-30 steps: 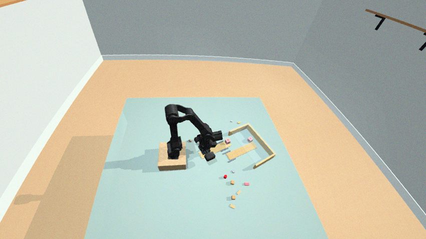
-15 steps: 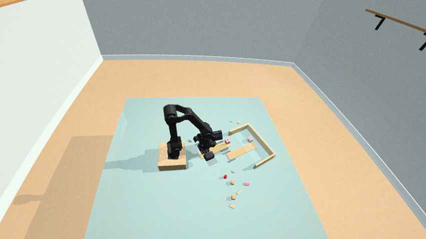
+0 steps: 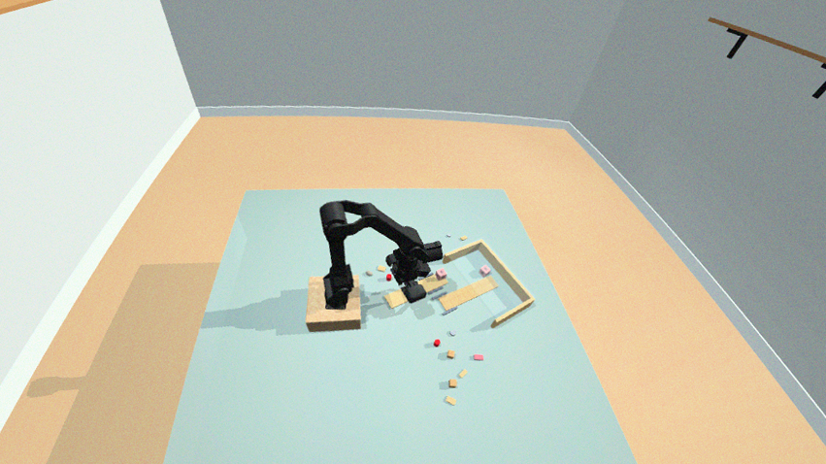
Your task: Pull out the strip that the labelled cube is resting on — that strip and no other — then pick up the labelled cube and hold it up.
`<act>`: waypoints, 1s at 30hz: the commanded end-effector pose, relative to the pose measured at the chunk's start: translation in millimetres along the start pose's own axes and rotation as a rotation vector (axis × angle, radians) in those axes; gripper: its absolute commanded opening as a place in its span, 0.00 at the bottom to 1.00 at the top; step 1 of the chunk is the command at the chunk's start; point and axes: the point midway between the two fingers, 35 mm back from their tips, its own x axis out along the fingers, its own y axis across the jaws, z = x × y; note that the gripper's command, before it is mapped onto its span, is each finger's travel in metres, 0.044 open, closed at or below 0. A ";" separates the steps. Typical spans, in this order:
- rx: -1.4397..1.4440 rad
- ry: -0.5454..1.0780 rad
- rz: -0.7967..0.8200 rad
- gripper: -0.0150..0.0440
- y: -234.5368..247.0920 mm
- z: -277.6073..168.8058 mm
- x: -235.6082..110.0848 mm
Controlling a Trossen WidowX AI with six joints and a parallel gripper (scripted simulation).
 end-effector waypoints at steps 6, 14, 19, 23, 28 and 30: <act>0.009 -0.004 0.000 0.97 3.2 33.8 -4.1; 0.009 -0.007 0.001 1.00 6.1 64.3 -7.6; 0.009 -0.008 0.001 1.00 7.9 83.4 -9.9; 0.009 -0.009 0.001 1.00 9.2 98.5 -11.9; 0.009 -0.011 0.001 1.00 10.9 117.2 -14.6; 0.009 -0.011 0.001 1.00 11.6 124.9 -15.8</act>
